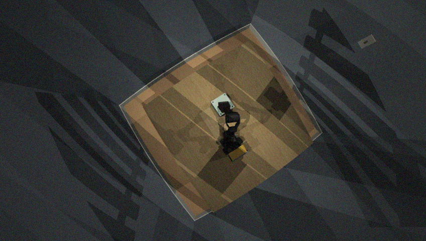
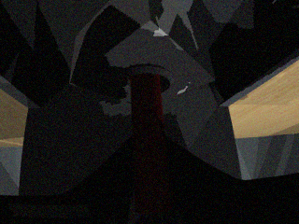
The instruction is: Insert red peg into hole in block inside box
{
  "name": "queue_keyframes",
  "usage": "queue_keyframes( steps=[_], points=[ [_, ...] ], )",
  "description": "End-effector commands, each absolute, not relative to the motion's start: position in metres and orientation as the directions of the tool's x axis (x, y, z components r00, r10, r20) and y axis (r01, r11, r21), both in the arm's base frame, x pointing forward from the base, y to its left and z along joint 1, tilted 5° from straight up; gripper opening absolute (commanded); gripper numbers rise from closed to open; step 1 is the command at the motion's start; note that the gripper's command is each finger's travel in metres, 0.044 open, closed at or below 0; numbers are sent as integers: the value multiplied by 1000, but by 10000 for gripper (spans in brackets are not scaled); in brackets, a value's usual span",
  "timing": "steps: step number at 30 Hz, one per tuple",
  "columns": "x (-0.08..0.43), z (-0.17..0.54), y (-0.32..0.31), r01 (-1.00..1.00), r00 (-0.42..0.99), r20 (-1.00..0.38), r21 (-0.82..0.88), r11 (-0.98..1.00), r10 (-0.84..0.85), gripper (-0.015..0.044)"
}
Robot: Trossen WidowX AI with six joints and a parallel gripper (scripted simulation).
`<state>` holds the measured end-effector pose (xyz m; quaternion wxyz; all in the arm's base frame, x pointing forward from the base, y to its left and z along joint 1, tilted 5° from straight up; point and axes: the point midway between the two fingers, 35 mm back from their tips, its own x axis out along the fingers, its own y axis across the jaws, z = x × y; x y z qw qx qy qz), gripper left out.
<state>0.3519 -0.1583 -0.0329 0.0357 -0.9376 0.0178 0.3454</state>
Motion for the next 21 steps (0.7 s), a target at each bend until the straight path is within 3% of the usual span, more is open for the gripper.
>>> queue_keyframes(
  steps=[1,5,21],
  points=[
    [352,-32,-159,-58,762,-648,-54,-997,-9,131],
    [352,-32,-159,-58,762,-648,-54,-997,-9,220],
    [319,-34,-154,-65,754,-657,-58,-996,-11,220]
  ],
)
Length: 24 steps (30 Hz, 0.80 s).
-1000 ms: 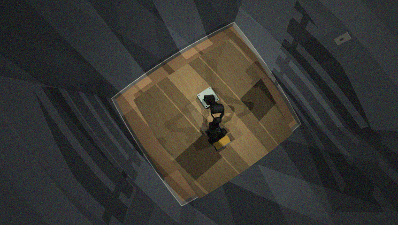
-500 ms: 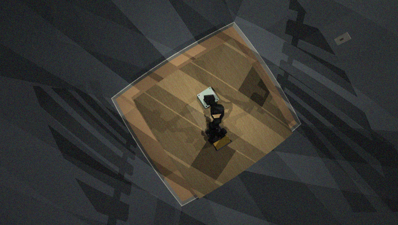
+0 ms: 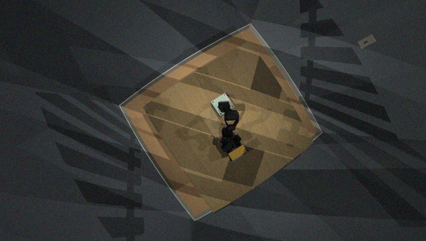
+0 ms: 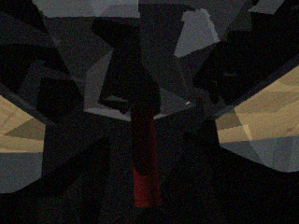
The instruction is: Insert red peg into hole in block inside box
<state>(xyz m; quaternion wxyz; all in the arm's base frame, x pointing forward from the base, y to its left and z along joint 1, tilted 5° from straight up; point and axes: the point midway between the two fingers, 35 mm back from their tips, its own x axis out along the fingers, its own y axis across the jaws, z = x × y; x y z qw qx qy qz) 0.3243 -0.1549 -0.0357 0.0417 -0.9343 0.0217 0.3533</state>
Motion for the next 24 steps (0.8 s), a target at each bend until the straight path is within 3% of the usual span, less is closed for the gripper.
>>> queue_keyframes(
  steps=[1,9,17,24],
  points=[
    [316,-34,-154,-65,753,-658,-58,-996,-11,220],
    [286,-36,-149,-65,751,-660,-59,-996,-10,220],
    [277,-22,-152,-65,748,-663,-57,-996,-11,430],
    [266,-8,-155,-64,746,-666,-56,-996,-11,440]
  ],
)
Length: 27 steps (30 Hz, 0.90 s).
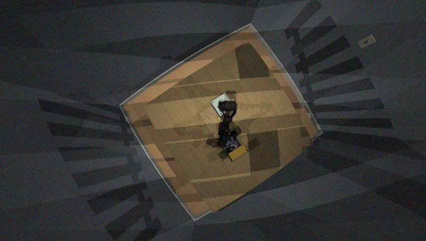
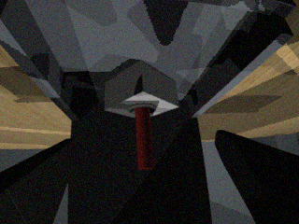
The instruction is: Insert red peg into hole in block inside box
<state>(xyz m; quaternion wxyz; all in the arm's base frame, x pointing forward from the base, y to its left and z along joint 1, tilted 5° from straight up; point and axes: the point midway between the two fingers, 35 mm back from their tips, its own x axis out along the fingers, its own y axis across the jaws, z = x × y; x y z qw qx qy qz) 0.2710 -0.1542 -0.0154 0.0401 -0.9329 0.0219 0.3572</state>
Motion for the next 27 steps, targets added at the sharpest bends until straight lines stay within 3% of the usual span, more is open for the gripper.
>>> queue_keyframes(
  steps=[1,27],
  points=[
    [265,-6,-155,-64,745,-667,-56,-996,-11,440],
    [219,40,-148,-65,744,-668,-57,-996,-10,440]
  ],
)
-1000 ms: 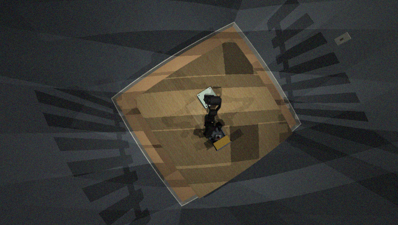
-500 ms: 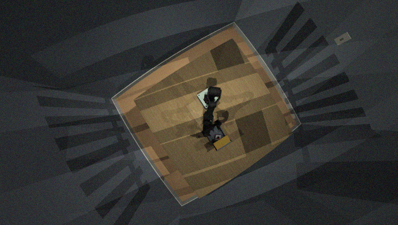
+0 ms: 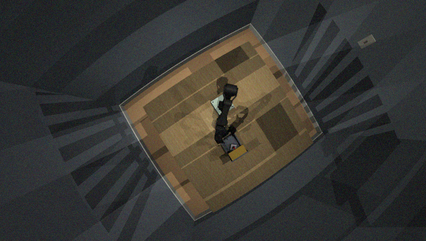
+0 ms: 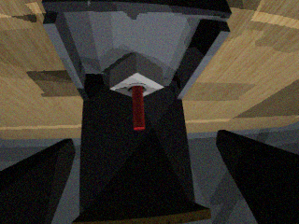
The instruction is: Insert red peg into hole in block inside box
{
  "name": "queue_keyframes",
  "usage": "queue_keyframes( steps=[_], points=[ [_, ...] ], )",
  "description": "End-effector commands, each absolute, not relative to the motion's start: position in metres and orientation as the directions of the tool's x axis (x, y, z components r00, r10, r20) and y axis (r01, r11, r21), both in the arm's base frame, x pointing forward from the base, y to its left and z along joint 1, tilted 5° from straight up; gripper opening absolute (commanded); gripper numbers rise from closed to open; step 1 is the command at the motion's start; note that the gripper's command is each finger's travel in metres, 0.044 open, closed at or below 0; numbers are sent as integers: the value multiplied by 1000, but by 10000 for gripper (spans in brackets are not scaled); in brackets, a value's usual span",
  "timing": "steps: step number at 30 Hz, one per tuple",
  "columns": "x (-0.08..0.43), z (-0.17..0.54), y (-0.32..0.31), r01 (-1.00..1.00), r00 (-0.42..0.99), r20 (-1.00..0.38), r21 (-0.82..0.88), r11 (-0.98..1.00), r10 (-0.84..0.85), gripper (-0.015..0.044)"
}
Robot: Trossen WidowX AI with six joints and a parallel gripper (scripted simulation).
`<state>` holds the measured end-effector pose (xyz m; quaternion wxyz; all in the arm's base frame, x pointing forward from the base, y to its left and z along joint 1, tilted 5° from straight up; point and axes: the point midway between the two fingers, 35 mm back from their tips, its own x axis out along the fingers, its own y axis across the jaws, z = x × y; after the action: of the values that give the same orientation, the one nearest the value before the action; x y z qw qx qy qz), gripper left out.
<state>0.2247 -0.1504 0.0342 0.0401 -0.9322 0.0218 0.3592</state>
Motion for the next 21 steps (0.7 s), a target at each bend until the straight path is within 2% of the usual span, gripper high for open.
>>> queue_keyframes(
  steps=[1,21],
  points=[
    [218,42,-147,-65,744,-668,-57,-996,-10,440],
    [206,51,-142,-66,746,-666,-58,-996,-11,440]
  ],
)
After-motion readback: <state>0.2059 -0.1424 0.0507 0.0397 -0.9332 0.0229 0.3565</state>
